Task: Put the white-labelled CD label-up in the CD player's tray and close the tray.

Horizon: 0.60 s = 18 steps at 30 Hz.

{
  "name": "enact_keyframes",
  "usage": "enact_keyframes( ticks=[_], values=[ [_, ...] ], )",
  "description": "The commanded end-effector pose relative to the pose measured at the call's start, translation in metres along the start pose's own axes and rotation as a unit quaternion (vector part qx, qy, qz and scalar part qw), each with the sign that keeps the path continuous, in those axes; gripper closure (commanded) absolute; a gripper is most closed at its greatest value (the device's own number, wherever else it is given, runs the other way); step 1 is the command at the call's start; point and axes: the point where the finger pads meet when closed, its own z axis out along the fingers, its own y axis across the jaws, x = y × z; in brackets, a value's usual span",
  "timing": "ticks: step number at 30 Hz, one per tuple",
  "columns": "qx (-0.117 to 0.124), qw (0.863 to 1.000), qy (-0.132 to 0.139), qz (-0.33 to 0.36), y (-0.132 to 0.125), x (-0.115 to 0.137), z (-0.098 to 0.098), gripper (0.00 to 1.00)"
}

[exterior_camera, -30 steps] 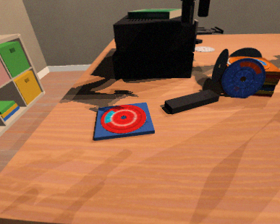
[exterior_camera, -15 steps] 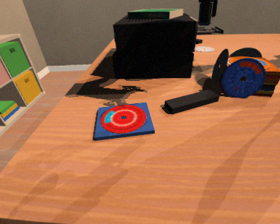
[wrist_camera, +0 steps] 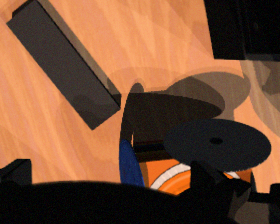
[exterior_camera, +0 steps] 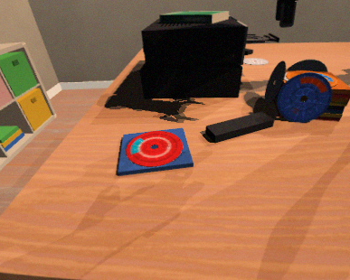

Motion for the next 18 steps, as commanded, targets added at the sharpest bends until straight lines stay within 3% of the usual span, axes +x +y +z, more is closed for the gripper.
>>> enact_keyframes(
  ticks=[1, 18],
  values=[
    [0.009, 1.000, 0.016, -0.008, 0.039, -0.016, -0.007, 0.00],
    [0.013, 0.998, 0.037, -0.044, 0.121, -0.081, 0.013, 0.00]
  ],
)
